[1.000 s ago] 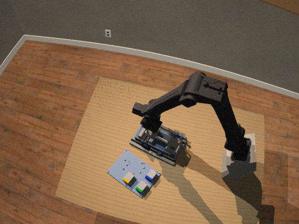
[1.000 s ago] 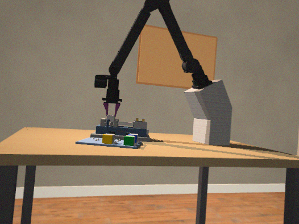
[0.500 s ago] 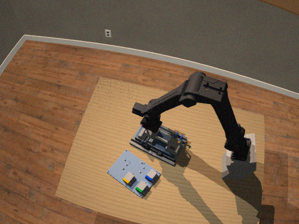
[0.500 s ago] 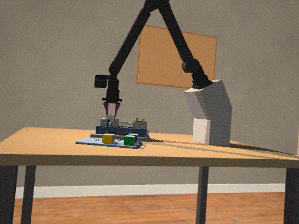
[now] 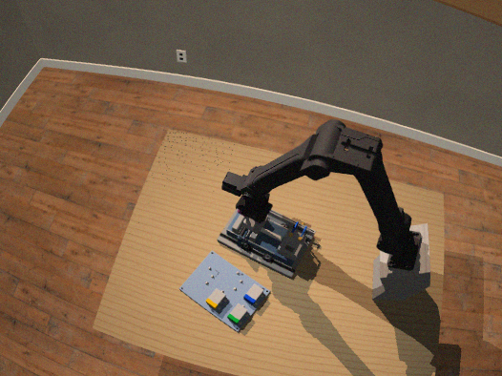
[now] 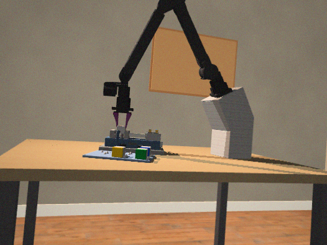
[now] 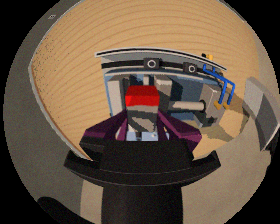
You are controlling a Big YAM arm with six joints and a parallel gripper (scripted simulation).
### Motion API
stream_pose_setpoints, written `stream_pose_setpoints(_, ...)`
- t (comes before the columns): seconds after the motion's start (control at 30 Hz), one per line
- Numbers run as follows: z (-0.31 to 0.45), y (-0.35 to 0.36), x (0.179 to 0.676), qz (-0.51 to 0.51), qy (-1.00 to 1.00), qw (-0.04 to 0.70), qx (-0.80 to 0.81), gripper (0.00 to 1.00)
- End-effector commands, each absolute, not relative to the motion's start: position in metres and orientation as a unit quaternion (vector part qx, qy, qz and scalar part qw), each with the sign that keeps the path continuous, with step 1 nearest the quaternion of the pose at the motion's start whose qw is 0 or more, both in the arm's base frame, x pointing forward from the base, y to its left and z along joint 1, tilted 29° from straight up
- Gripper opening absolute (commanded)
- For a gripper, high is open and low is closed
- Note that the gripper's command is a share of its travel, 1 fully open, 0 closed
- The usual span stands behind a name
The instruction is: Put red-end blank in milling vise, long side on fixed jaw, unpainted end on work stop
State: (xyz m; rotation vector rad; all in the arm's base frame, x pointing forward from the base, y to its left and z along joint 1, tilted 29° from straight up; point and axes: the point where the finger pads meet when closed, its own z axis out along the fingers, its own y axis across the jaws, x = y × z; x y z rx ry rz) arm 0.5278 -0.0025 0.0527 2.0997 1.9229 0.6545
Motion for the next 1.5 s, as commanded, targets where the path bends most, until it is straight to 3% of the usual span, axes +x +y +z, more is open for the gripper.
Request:
stream_pose_setpoints(0.0,0.0612,0.0048,0.5444,0.229,0.654,0.113,0.712,0.0)
stream_pose_setpoints(1.47,0.0643,0.0076,0.5473,0.229,0.654,0.113,0.712,0.0)
